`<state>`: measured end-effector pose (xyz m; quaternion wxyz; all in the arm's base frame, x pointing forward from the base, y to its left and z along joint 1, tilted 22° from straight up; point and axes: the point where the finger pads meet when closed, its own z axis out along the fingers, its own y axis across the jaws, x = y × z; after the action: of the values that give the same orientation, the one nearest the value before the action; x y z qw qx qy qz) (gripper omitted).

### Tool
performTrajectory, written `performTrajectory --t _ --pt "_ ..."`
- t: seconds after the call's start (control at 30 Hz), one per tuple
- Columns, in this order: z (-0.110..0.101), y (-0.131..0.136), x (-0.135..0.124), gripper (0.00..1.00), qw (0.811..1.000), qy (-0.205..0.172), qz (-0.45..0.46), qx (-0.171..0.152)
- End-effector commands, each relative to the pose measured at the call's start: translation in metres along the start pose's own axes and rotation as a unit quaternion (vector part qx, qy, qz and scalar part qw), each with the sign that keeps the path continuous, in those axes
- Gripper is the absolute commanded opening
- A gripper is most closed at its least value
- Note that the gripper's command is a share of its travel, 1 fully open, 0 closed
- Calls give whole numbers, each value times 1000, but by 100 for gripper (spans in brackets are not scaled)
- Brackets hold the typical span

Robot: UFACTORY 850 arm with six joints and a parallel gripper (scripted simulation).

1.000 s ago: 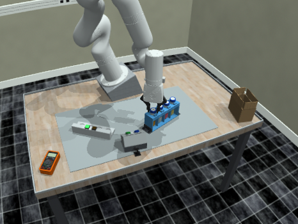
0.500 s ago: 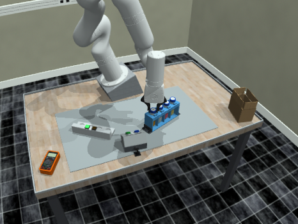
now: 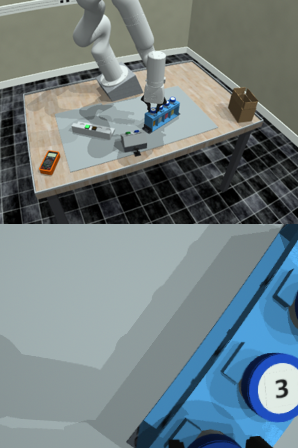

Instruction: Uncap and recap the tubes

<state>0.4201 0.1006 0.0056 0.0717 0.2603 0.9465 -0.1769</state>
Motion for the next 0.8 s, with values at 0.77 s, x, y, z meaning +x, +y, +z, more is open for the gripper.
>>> performTrajectory --t 0.77 --pt "1 0 0 0 828 -2 561 -5"
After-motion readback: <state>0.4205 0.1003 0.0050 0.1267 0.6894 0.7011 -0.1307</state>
